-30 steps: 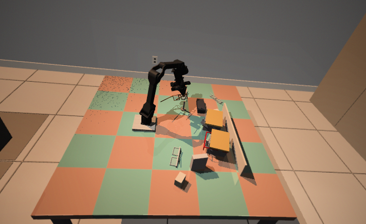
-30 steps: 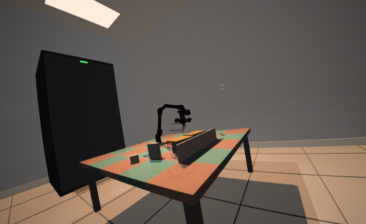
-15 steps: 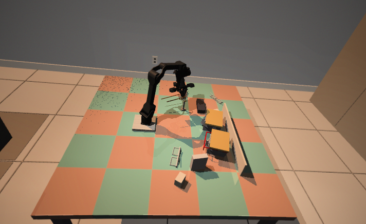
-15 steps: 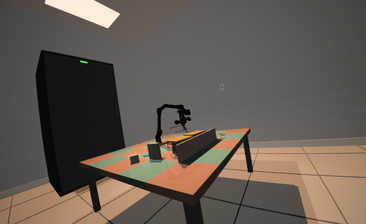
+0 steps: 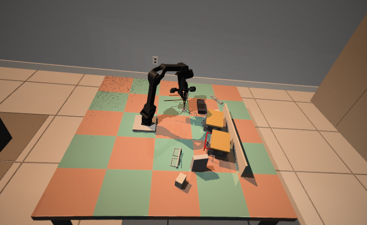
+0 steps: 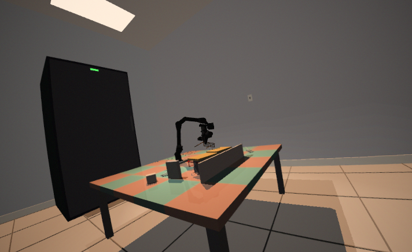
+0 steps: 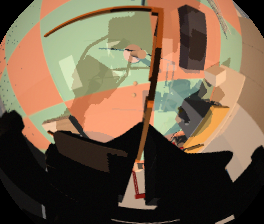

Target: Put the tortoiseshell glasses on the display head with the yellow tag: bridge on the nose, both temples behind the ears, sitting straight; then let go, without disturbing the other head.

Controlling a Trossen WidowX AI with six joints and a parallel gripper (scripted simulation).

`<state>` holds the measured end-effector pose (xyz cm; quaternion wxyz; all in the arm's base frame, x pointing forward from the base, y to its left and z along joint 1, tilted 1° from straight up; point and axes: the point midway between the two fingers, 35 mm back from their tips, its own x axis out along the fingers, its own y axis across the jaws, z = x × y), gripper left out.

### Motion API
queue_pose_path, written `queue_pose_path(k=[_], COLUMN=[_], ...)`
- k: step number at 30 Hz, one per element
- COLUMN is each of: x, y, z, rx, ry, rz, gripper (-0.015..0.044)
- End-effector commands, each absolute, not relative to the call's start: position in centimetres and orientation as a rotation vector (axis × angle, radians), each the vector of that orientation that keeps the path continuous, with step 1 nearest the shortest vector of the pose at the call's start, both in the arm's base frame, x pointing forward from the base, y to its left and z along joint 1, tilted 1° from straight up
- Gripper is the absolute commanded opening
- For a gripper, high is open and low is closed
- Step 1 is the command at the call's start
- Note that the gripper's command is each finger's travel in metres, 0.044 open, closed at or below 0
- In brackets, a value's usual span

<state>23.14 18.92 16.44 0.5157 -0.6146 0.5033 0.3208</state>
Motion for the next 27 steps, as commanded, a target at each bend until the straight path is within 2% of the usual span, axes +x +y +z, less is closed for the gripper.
queue_pose_path(k=[1,27], x=[23.2,23.5], y=[18.5,16.3], z=[16.4,15.7], rx=[-1.328,-0.384], ry=[1.248,1.417], rz=[0.679,0.049], gripper=[0.0,0.0])
